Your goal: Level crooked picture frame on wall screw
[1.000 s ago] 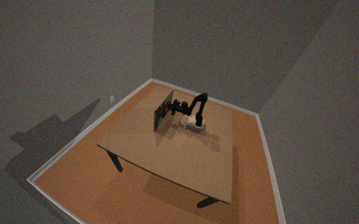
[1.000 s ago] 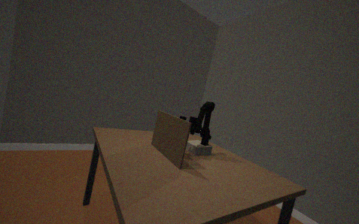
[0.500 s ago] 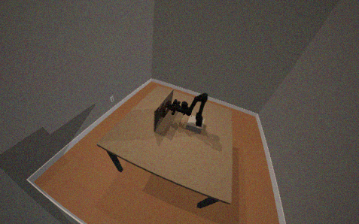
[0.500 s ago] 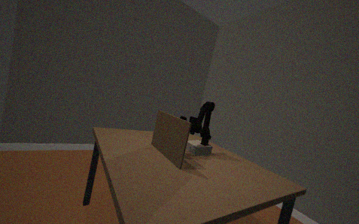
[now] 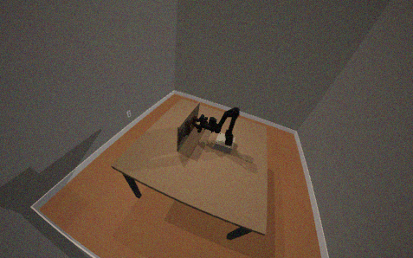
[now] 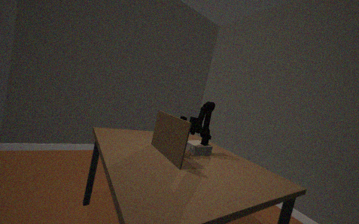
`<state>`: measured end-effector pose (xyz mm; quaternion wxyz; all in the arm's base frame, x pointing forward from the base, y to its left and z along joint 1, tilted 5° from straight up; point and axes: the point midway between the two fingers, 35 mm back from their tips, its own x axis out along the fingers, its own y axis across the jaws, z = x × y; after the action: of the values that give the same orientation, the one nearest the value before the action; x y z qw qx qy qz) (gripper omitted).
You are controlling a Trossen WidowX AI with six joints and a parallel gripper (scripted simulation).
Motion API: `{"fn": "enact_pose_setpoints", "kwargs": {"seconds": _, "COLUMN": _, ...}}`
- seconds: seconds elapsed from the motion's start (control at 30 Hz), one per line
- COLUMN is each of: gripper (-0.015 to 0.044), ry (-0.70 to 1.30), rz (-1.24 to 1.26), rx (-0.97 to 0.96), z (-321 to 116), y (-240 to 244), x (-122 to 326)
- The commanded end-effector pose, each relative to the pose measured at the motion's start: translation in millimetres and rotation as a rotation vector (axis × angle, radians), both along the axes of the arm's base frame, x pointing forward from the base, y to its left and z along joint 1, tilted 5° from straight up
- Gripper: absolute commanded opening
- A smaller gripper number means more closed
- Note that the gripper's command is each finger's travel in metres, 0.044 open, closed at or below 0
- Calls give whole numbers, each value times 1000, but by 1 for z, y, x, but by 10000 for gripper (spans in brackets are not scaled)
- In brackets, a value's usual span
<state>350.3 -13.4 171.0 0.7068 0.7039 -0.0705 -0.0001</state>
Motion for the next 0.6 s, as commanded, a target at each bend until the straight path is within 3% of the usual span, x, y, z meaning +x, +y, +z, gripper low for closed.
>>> {"fn": "enact_pose_setpoints", "kwargs": {"seconds": 0.0, "gripper": 260, "ry": -7, "rz": 4, "rx": 57, "z": -3, "y": 3, "x": -25}}
{"fn": "enact_pose_setpoints", "kwargs": {"seconds": 0.1, "gripper": 260, "ry": -13, "rz": 8, "rx": 118, "z": -9, "y": 6, "x": -53}}
{"fn": "enact_pose_setpoints", "kwargs": {"seconds": 0.23, "gripper": 260, "ry": -5, "rz": 9, "rx": 104, "z": -6, "y": 5, "x": -46}}
{"fn": "enact_pose_setpoints", "kwargs": {"seconds": 0.57, "gripper": 260, "ry": -19, "rz": 17, "rx": 197, "z": 52, "y": 3, "x": -57}}
